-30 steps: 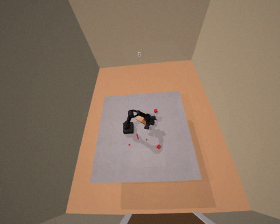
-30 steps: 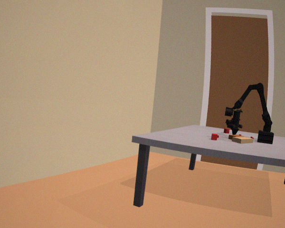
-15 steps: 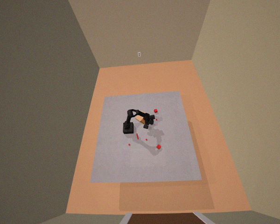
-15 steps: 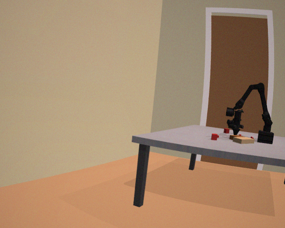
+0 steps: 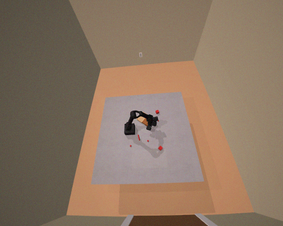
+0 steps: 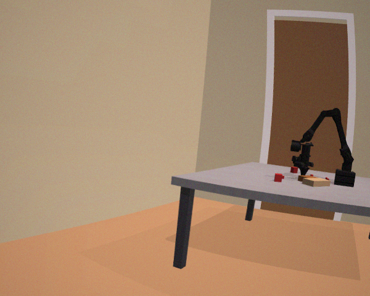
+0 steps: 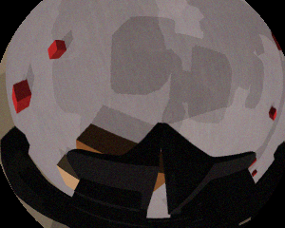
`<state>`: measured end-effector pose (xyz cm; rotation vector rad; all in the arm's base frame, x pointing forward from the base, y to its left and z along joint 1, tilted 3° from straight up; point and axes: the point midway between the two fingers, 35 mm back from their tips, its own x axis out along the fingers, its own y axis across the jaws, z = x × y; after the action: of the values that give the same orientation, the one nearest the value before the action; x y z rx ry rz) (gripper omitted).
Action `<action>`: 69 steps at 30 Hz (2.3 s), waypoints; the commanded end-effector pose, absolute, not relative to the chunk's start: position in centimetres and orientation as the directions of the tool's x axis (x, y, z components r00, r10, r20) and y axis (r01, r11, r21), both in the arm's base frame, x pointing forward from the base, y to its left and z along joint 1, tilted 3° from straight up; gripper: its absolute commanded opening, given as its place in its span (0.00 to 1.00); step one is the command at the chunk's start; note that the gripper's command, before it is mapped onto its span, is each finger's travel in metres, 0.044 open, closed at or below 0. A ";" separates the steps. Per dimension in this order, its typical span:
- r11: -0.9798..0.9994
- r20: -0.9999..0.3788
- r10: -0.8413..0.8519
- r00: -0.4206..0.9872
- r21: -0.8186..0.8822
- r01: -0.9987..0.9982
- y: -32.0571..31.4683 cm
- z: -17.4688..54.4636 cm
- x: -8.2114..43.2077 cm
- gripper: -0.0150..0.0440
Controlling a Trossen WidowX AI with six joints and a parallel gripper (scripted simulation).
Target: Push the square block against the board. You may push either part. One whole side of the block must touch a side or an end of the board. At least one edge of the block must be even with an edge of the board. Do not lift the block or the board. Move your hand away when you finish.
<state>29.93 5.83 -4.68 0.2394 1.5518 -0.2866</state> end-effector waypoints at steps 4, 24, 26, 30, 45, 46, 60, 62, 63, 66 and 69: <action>0.945 -1.000 -0.028 -0.004 -0.028 0.326 5.3 -4.7 31.1 0.25; 0.945 -1.000 -0.029 -0.002 -0.028 0.326 5.0 0.8 32.4 0.25; 0.945 -1.000 -0.029 -0.002 -0.028 0.326 5.0 0.8 32.4 0.25; 0.961 -1.000 -0.026 0.015 -0.020 0.276 5.6 0.5 32.8 0.25; 0.974 -1.000 -0.015 0.006 -0.016 -0.226 11.5 0.5 32.0 0.25; 0.966 -1.000 -0.014 0.006 -0.015 -0.258 11.9 0.5 31.9 0.25; 0.734 -1.000 -0.016 -0.003 -0.010 -0.679 17.2 0.5 30.3 0.25; 0.685 -1.000 -0.017 -0.004 -0.009 -0.729 18.0 0.5 30.0 0.25; 0.663 -1.000 -0.017 -0.004 -0.008 -0.748 18.3 0.5 29.9 0.25; 0.646 -1.000 -0.017 -0.005 -0.007 -0.764 18.5 0.5 29.7 0.25; 0.646 -1.000 -0.017 -0.005 -0.007 -0.764 18.5 0.5 29.7 0.25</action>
<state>29.82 18.30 0.47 -0.6698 1.4791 0.6440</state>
